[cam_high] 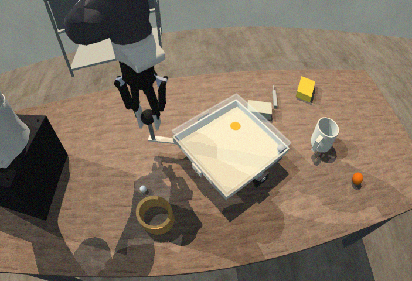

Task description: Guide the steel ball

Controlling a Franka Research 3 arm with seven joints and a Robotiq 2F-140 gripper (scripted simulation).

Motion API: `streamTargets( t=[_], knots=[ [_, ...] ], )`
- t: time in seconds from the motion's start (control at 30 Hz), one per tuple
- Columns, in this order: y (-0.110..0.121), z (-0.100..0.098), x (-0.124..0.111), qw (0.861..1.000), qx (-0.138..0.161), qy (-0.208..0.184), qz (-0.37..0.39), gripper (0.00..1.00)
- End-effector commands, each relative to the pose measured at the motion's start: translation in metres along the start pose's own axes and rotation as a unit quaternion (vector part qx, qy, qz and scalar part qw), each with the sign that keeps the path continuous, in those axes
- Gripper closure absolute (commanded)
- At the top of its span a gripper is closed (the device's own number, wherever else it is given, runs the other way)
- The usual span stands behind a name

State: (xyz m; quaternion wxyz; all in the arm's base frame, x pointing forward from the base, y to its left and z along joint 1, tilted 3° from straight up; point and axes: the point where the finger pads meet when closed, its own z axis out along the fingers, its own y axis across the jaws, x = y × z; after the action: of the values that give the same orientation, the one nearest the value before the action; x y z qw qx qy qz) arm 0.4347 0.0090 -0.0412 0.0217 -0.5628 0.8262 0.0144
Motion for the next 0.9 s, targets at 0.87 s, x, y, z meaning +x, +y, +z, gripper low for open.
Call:
streamTargets(
  t=[0.87],
  knots=[
    [0.0006,0.0038,0.0011,1.0,-0.001,0.002,0.001,1.0]
  ],
)
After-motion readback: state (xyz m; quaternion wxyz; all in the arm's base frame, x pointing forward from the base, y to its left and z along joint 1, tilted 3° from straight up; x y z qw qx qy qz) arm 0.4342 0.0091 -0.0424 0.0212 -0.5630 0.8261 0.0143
